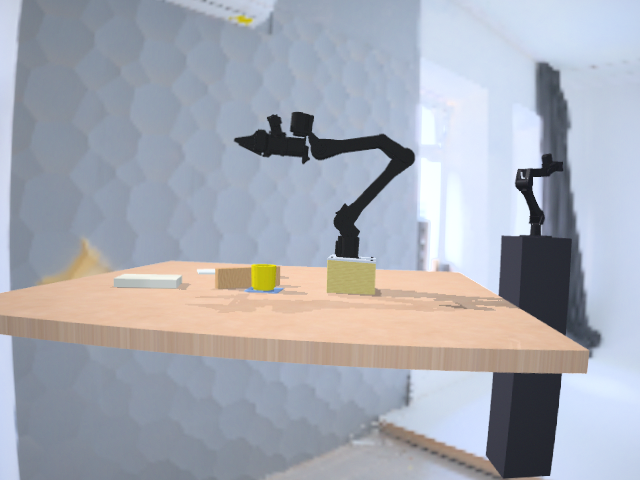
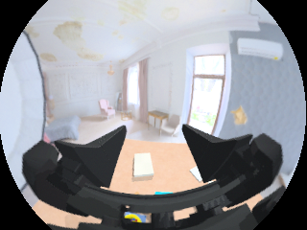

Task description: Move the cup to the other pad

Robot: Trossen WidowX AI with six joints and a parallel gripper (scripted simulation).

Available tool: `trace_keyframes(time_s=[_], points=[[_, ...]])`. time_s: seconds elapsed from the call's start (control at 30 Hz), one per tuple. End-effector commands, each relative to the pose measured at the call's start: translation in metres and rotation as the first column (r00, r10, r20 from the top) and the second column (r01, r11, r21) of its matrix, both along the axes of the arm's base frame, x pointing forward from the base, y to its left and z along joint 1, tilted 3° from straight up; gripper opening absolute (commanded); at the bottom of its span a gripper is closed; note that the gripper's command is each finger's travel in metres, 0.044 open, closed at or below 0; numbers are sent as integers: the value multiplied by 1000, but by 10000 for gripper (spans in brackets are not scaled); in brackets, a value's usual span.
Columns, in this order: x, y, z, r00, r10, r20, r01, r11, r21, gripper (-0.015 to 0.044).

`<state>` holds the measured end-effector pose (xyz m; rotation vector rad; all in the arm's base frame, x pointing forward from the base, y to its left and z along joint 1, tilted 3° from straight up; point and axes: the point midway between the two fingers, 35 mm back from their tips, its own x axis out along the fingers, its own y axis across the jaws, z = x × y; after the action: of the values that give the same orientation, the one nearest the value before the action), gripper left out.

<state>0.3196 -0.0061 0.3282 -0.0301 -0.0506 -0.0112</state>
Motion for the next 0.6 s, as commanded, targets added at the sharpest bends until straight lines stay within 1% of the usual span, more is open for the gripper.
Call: trace_keyframes(time_s=[0.0,0.03,0.1,0.13,0.2,0.27,0.3,0.37,0.43,0.5,0.57], points=[[2,1,-4,1000,4,-18,-4,1000,17,374],[6,4,-17,997,16,-70,-11,998,68,348],[18,16,-63,963,59,-262,8,969,245,295],[21,22,-89,928,81,-363,47,943,330,269],[20,31,-121,868,105,-486,124,900,417,216],[14,40,-158,772,129,-622,251,838,485,167],[8,45,-177,712,138,-689,329,801,500,167],[-7,53,-212,579,147,-802,491,723,486,167],[-25,60,-240,442,144,-886,638,644,423,167],[-46,64,-262,303,131,-944,760,564,323,167],[-68,67,-280,160,109,-981,858,476,192,167]])
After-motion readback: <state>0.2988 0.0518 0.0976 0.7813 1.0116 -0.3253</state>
